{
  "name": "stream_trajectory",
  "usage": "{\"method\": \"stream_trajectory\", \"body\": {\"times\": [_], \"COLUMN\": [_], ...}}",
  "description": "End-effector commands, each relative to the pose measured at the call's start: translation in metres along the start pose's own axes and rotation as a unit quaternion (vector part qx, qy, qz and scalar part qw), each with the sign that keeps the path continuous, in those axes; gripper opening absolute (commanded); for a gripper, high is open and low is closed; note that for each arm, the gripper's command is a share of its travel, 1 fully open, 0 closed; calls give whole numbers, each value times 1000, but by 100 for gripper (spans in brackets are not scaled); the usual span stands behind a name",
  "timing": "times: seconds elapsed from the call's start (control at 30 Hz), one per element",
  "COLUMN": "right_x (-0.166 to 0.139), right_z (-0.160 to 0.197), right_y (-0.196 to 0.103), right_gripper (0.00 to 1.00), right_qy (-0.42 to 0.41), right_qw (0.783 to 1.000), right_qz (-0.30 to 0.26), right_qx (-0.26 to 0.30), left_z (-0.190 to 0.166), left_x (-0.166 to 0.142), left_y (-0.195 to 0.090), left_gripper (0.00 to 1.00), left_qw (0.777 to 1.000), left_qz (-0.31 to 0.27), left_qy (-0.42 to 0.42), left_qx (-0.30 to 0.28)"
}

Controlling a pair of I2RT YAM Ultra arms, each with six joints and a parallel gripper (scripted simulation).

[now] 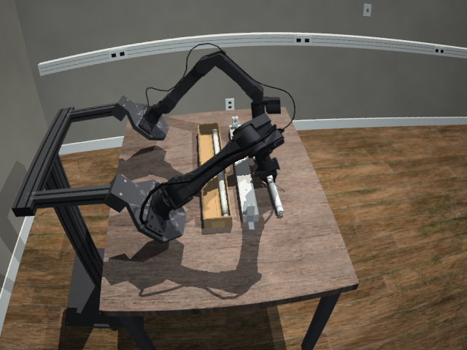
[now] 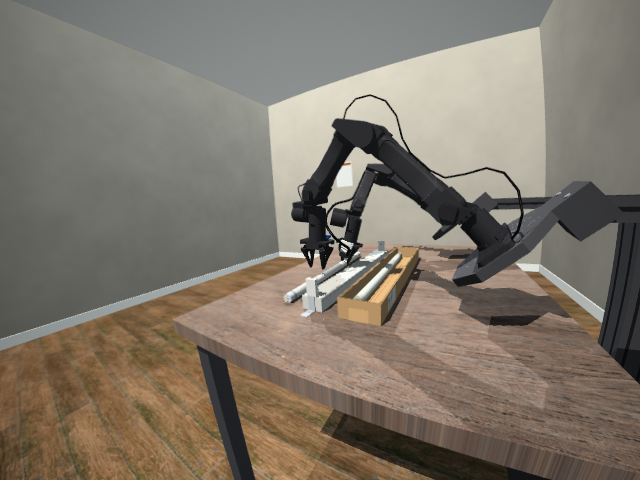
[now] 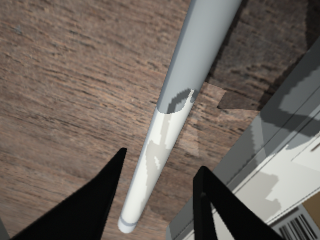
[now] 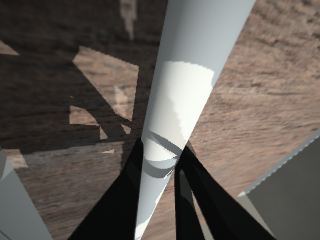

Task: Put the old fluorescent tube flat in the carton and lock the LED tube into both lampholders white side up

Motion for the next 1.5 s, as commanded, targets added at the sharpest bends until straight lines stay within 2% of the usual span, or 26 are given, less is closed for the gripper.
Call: {"method": "stream_trajectory", "body": {"times": [0.0, 0.03, 0.17, 0.3, 0.5, 0.53, 0.57, 0.67, 0.9, 1.03, 1.1, 1.17, 1.27, 1.3, 1.33, 1.37, 1.47], "right_x": [3, 3, 3, 3, 3, 3, 3, 3, 3, 3, 3, 3, 3, 3, 3, 3, 3], "right_z": [-23, -23, -23, -23, -23, -23, -23, -23, -23, -23, -23, -23, -23, -23, -23, -23, -23], "right_y": [-16, -16, -16, -16, -16, -16, -16, -16, -16, -16, -16, -16, -16, -16, -16, -16, -16], "right_gripper": [11, 11, 11, 11, 11, 11, 11, 11, 11, 11, 11, 11, 11, 11, 11, 11, 11], "right_qy": [25, 25, 25, 25, 25, 25, 25, 25, 25, 25, 25, 25, 25, 25, 25, 25, 23], "right_qw": [999, 999, 999, 999, 999, 999, 999, 999, 999, 999, 999, 999, 999, 999, 999, 999, 999], "right_qz": [-18, -18, -18, -18, -18, -18, -18, -18, -18, -18, -18, -18, -18, -18, -18, -18, -18], "right_qx": [-27, -27, -27, -27, -27, -27, -27, -27, -27, -27, -27, -27, -27, -27, -27, -27, -27], "left_z": [3, 2, 3, 24, 22, 22, 8, 12, 8, 10, 4, 15, 12, 19, 15, 13, 13], "left_x": [-2, -2, 7, -1, 5, 0, -2, 3, -3, 6, -4, 6, 2, 2, 0, 0, 0], "left_y": [-6, -7, -8, -24, -25, 2, 12, 4, 29, 35, 45, 35, 42, 27, 29, 31, 31], "left_gripper": [49, 49, 49, 49, 49, 49, 49, 49, 49, 49, 49, 49, 49, 49, 49, 11, 11], "left_qw": [999, 998, 997, 1000, 1000, 1000, 999, 999, 999, 1000, 999, 1000, 1000, 1000, 1000, 1000, 1000], "left_qz": [-1, 0, -7, -10, -16, -6, -1, -5, -3, -12, -2, -13, -9, -13, -10, -9, -9], "left_qy": [-6, -5, 2, -4, 2, -2, 1, 4, 0, 6, 0, 4, 1, -3, -1, -2, -3], "left_qx": [-52, -67, -70, -3, -7, -16, -37, -34, -32, -26, -36, -19, -20, -7, -12, -16, -16]}}
Point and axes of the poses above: on each arm, the point where the finger pads meet when closed, its own y axis out along the fingers, its own z axis across the jaws, x = y × z, the point moved 9 cm from there along -y, back along the fingers, and after that the axes turned 4 degrees about -y, right-handed, at the moved point
